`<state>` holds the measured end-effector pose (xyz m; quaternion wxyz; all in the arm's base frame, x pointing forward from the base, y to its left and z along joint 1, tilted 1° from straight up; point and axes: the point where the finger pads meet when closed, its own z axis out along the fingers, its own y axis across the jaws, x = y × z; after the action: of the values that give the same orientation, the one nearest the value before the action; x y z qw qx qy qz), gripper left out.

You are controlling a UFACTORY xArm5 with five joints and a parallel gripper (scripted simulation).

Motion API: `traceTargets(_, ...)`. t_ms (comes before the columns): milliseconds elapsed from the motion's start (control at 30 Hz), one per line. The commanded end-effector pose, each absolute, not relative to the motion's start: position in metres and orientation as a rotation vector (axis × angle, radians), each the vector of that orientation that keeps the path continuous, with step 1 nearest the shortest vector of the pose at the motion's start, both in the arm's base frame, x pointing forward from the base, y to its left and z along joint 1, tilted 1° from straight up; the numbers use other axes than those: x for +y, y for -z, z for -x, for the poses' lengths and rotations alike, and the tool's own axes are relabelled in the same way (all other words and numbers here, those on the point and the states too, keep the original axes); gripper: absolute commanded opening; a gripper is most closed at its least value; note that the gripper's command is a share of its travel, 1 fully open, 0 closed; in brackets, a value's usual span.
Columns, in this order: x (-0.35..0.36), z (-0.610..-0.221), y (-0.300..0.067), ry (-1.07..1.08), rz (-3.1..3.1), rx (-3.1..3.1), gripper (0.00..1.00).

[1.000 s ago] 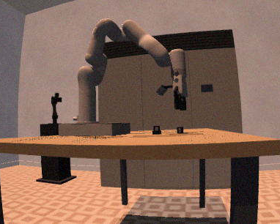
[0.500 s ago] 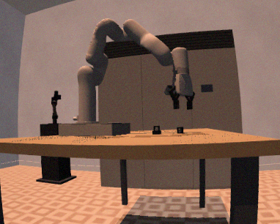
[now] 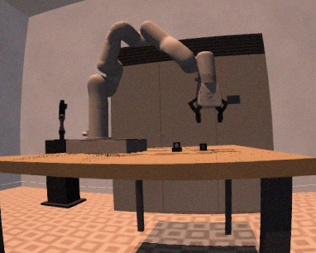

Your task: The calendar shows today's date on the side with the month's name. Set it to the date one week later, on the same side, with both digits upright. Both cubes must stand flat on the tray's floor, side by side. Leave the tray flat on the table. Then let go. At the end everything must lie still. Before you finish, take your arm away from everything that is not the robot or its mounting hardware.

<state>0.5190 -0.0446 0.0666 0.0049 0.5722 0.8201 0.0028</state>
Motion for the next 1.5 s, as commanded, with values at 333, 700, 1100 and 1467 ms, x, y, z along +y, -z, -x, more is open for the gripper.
traceTargets(333,-0.063,-0.531,-0.069,-0.014,-2.351,2.069,1.00)
traceTargets(700,-0.075,-0.537,-0.070,-0.016,-2.639,1.688,1.00)
traceTargets(1100,-0.079,-0.539,-0.068,-0.017,-2.716,1.562,1.00)
traceTargets(1467,-0.079,-0.540,-0.036,-0.016,-2.716,1.562,1.00)
